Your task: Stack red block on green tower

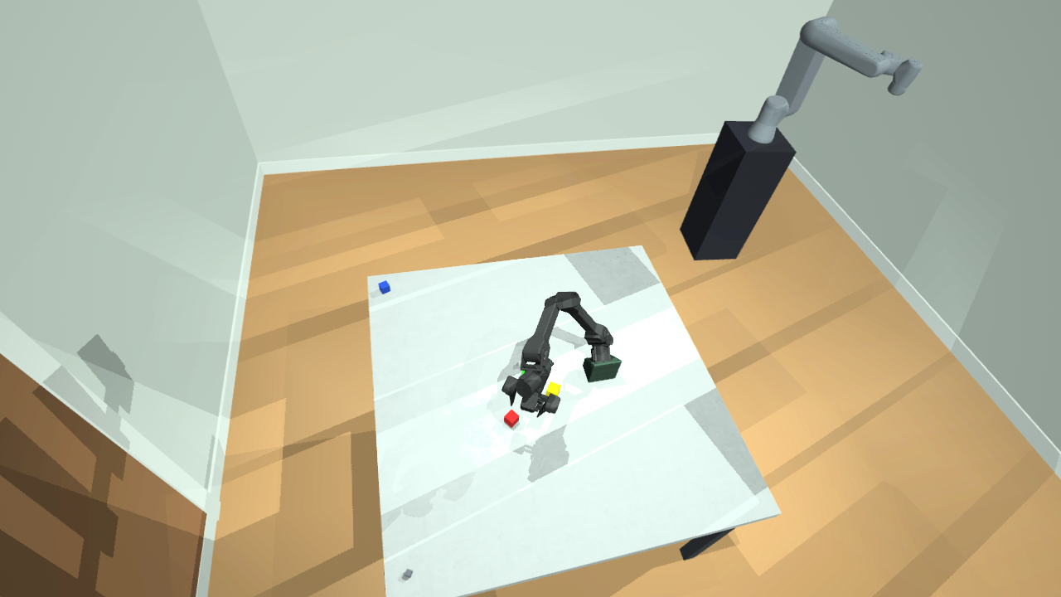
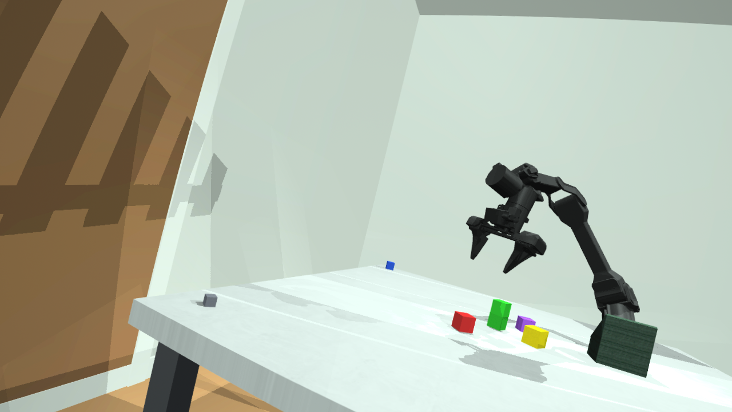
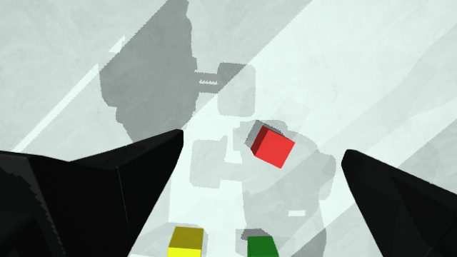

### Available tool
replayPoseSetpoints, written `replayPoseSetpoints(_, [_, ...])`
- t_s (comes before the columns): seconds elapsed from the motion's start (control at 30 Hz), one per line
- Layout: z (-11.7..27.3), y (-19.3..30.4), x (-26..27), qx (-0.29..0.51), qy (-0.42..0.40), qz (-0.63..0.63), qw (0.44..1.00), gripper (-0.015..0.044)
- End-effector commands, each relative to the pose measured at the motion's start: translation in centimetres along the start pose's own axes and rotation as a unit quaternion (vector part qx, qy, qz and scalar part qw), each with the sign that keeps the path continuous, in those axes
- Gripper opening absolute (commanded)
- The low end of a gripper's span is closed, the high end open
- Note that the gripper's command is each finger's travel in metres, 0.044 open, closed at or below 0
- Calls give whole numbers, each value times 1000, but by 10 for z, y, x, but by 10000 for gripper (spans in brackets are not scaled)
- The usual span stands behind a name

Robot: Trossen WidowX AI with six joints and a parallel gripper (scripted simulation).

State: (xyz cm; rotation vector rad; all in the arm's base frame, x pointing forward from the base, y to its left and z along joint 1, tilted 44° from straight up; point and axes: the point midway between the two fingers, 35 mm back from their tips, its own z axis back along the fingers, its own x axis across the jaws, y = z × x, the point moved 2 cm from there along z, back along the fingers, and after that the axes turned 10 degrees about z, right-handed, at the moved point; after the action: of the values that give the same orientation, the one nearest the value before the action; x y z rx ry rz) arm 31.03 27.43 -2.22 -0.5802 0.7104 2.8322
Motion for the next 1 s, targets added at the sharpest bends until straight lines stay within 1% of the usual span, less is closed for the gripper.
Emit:
replayPoseSetpoints(0.0, [-23, 15, -19, 53, -21, -73, 996, 440])
replayPoseSetpoints(0.23, [-59, 44, -42, 141, -49, -180, 972, 440])
replayPoseSetpoints(0.5, [-66, 46, -41, 143, -49, -183, 971, 440])
replayPoseSetpoints(0.77, [-110, 59, -35, 144, -48, -183, 971, 440])
replayPoseSetpoints(0.97, [-113, 59, -34, 144, -48, -183, 971, 440])
